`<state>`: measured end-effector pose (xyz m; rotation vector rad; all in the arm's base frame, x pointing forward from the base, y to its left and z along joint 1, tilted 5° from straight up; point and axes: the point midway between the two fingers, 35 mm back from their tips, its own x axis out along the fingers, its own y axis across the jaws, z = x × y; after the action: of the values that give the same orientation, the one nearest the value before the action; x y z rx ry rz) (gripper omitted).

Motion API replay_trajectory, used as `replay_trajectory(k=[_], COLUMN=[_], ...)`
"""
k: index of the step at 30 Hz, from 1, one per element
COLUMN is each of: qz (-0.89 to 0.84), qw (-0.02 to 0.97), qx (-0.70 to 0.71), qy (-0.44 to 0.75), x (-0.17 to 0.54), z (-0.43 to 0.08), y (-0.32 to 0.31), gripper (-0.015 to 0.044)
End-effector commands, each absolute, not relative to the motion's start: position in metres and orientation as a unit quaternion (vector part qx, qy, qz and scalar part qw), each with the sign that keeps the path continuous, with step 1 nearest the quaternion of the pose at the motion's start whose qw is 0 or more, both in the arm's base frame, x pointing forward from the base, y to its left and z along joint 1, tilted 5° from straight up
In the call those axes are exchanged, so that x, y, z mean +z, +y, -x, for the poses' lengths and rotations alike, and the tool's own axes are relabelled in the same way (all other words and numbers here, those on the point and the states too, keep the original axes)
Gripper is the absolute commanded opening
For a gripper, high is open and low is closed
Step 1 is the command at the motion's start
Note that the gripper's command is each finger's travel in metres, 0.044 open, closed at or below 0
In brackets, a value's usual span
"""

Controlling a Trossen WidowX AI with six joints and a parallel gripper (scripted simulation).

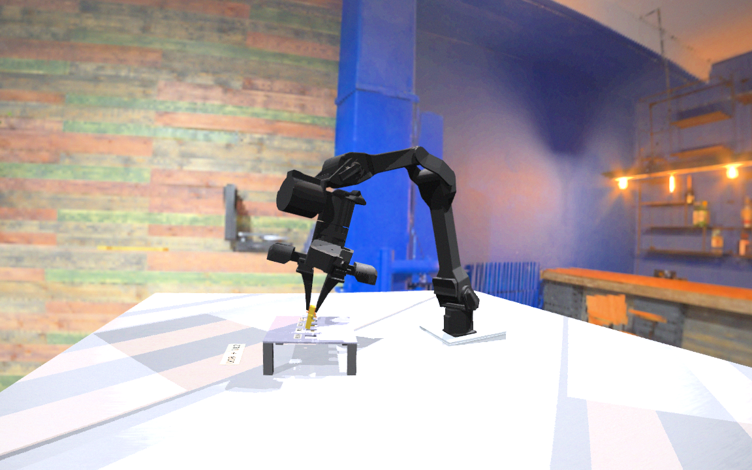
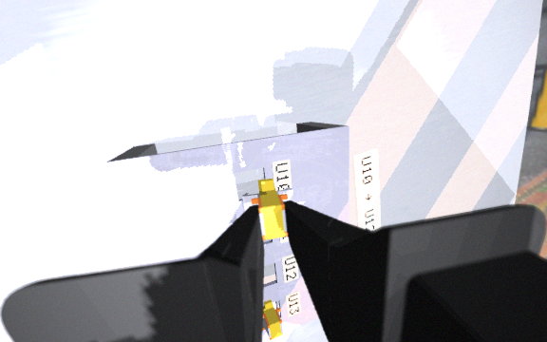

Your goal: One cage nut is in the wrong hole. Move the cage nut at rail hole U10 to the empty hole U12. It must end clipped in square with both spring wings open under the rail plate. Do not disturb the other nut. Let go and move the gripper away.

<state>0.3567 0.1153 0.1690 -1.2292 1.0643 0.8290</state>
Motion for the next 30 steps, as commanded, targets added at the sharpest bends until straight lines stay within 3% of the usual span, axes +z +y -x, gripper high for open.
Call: replay_trajectory(k=[1, 13, 30], qz=[0.537, 0.54, 0.543], qw=[0.62, 0.617, 0.62], qx=[0.35, 0.351, 0.344], qy=[0.452, 0.452, 0.45], x=[0.178, 0.177, 0.179], z=[-0.355, -0.354, -0.336], y=[0.114, 0.114, 0.036], gripper=[0.0033, 0.0033, 0.0033])
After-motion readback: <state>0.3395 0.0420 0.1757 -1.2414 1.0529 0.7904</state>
